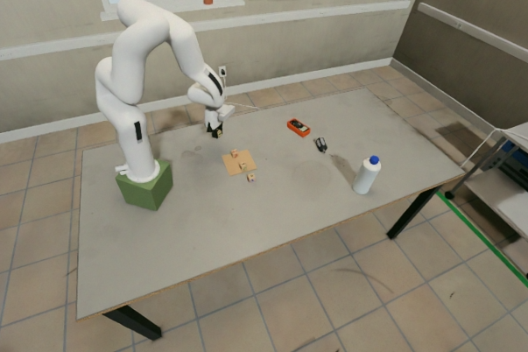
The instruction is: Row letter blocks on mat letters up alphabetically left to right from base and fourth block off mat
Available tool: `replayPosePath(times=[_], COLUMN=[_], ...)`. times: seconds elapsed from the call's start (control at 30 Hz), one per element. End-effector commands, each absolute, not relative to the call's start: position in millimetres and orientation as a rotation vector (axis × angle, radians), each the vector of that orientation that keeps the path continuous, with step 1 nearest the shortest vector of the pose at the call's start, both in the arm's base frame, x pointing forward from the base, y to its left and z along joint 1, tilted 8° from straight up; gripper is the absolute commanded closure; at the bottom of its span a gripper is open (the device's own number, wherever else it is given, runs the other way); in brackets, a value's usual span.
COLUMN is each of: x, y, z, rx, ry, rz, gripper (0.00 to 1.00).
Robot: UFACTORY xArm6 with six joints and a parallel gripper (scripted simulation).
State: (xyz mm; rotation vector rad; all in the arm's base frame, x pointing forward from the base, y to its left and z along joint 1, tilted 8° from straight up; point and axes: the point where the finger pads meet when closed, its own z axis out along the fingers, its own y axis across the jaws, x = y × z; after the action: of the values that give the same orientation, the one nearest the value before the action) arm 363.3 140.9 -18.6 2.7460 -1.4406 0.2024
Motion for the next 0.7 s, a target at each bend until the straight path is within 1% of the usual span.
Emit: replayPosePath(times=[0.0,0.2,0.23,0.53,0.67], x=[383.2,394.1,401.2,417.6,418.4], y=[113.4,91.2,74.5,23.7,20.3], z=[-12.5,-8.6,-5.7,2.9,3.4], rx=[2.651,2.569,2.505,2.298,2.283], ry=[-1.634,-1.773,-1.871,-2.143,-2.160], rz=[0.213,0.218,0.221,0.232,0.232], gripper=[0.72,0.72,0.72,0.72,0.72])
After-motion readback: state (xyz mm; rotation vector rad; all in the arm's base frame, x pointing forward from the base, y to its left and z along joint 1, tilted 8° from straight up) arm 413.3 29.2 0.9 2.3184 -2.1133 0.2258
